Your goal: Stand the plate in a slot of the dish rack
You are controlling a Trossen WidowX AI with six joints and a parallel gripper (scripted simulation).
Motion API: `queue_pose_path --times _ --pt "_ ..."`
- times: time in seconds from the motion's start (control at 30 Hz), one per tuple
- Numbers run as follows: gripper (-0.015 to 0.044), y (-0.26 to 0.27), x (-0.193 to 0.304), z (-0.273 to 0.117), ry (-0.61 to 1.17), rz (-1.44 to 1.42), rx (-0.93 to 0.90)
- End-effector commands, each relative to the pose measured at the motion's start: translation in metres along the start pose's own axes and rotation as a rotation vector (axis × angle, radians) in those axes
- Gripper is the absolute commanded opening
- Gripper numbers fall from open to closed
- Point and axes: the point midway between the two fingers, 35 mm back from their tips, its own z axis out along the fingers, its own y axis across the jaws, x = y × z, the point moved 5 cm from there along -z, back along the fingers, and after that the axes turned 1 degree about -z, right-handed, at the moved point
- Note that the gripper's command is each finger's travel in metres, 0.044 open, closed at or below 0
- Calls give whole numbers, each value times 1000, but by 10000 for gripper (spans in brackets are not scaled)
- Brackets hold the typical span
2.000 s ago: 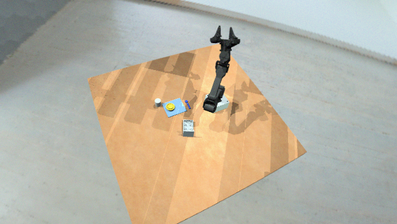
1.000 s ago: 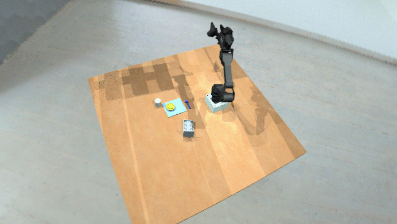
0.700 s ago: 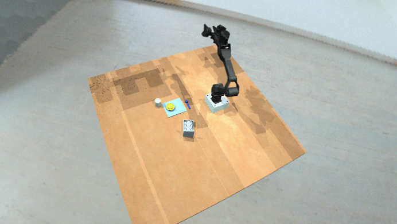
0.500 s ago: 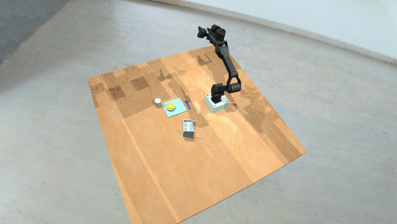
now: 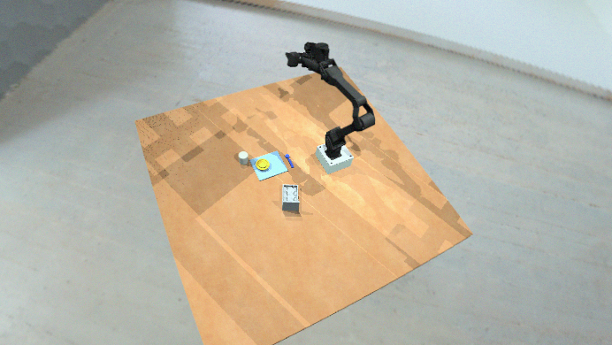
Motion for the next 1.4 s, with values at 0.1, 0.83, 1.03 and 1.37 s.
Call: queue_pose_path --times 0.1,0.83,1.03,1.37 --pt "400 18 31 26 151 -59 -44" --pt "400 105 161 61 664 -395 -263" --pt "400 129 198 57 779 -507 -326" --pt "400 160 249 43 917 -670 -412"
